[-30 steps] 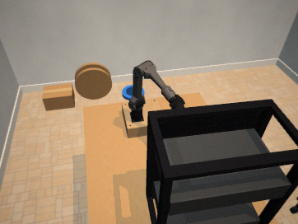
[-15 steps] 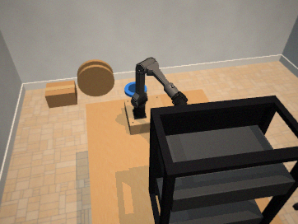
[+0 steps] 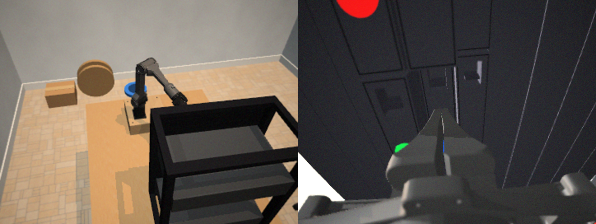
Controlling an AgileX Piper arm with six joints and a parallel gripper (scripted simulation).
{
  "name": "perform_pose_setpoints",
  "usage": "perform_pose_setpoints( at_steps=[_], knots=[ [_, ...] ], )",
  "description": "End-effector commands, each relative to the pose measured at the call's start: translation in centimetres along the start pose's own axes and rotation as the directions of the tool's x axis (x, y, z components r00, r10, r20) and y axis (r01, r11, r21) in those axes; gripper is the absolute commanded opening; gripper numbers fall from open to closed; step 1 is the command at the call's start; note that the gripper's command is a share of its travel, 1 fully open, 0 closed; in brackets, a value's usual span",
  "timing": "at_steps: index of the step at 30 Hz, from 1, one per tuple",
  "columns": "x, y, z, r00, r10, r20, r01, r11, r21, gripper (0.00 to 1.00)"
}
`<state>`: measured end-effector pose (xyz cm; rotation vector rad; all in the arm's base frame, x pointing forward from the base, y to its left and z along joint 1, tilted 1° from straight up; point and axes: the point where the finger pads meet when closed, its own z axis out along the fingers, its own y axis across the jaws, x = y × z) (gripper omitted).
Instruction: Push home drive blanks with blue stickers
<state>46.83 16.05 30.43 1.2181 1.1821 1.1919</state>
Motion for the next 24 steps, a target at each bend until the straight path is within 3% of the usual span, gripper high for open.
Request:
perform_pose_setpoints(
  at_steps=[1,24],
  knots=[
    [-0.06,0.21,0.17,1.0,0.001,0.002,-0.001,1.0,-0.005,0.0],
    [-0.07,0.23,0.44,1.0,0.001,0.002,-0.001,1.0,-0.005,0.0]
  ],
)
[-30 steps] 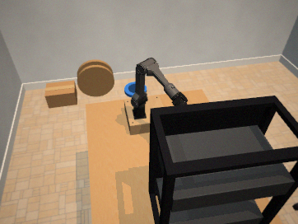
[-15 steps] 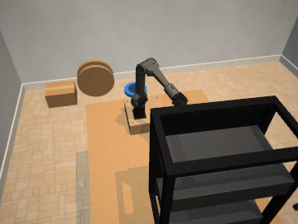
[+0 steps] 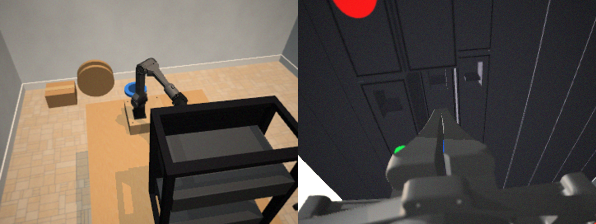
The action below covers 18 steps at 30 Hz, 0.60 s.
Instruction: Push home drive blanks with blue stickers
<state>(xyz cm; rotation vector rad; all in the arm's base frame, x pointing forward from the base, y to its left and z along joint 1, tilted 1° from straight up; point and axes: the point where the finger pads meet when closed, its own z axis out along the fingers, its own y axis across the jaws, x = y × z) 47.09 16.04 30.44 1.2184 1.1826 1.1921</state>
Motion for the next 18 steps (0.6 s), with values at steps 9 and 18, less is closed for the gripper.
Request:
perform_pose_setpoints(
  at_steps=[9,18],
  knots=[
    [-0.1,0.2,-2.9,1.0,0.001,0.002,-0.001,1.0,-0.006,0.0],
    [-0.1,0.2,-9.6,1.0,0.001,0.002,-0.001,1.0,-0.006,0.0]
  ],
)
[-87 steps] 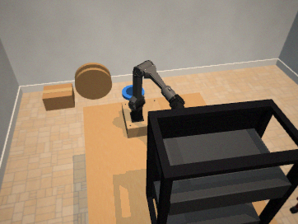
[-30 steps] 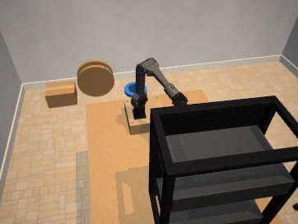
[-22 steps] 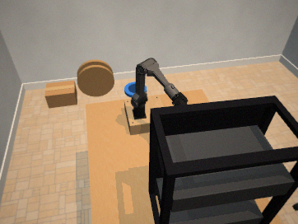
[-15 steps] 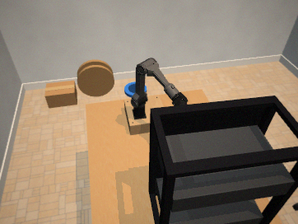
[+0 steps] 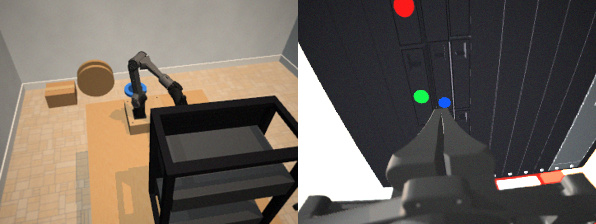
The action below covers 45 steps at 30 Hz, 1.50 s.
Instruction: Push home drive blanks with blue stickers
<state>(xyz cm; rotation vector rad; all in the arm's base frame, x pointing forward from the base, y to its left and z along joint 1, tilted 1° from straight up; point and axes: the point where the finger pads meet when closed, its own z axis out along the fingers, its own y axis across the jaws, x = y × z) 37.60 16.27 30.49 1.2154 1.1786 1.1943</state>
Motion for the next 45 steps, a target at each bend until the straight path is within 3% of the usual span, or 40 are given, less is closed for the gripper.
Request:
perform_pose_setpoints(
  at_steps=[1,9,16,45],
  knots=[
    [0.0,0.1,-0.1,1.0,0.001,0.002,-0.001,1.0,-0.001,0.0],
    [0.0,0.1,-1.6,1.0,0.001,0.002,-0.001,1.0,-0.001,0.0],
    [0.0,-0.1,-6.4,1.0,0.001,0.002,-0.001,1.0,-0.001,0.0],
    [0.0,-0.2,-6.6,1.0,0.001,0.002,-0.001,1.0,-0.001,0.0]
  ],
)
